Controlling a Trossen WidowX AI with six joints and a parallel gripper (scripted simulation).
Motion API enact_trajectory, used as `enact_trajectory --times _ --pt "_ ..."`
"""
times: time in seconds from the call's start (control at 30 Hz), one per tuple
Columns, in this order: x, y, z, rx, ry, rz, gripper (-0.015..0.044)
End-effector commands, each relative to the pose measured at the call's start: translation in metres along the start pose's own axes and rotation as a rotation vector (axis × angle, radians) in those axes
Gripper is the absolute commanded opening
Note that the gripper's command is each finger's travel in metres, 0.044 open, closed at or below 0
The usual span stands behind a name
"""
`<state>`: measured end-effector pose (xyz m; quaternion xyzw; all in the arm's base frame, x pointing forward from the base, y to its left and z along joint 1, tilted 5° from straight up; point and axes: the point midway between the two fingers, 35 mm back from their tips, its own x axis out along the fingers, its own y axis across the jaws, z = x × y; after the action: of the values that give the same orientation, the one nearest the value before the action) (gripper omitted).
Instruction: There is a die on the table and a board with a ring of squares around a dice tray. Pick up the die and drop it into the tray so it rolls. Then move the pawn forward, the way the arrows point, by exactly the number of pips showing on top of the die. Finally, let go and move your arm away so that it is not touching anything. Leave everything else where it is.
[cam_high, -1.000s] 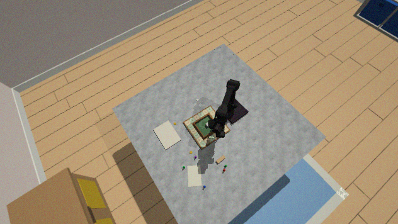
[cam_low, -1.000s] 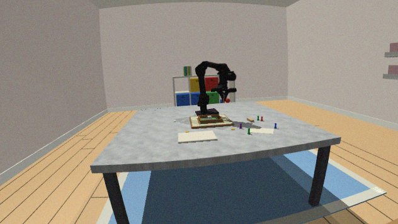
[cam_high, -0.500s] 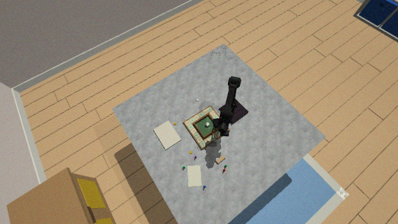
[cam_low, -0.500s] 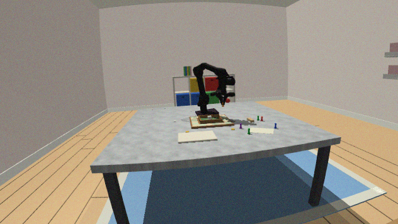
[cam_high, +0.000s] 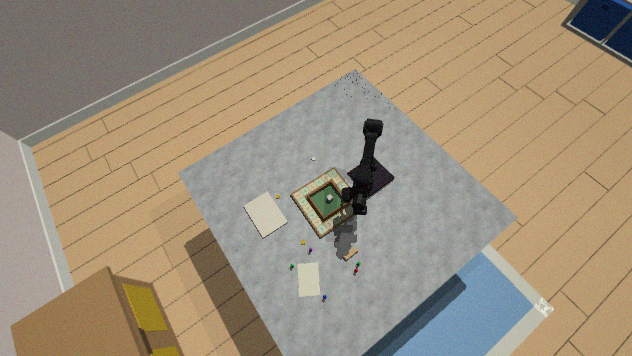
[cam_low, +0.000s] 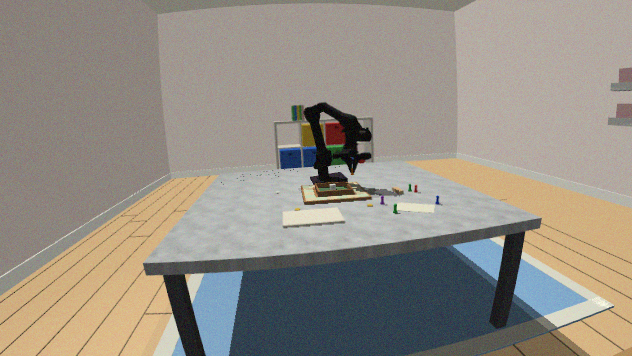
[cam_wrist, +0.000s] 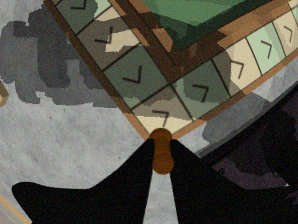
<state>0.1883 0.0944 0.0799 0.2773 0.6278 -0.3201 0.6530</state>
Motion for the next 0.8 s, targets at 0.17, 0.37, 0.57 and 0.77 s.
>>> enact_trajectory --times 0.17,0.37,0.57,0.77 --pt "0.031 -0.004 -0.002 0.005 0.005 -0.010 0.0000" --pt "0.033 -0.004 -0.002 0.005 0.005 -0.010 0.0000" --pt "0.042 -0.004 -0.002 0.005 0.005 -0.010 0.0000" --pt "0.042 -0.001 -0.001 0.011 0.001 -0.002 0.0053"
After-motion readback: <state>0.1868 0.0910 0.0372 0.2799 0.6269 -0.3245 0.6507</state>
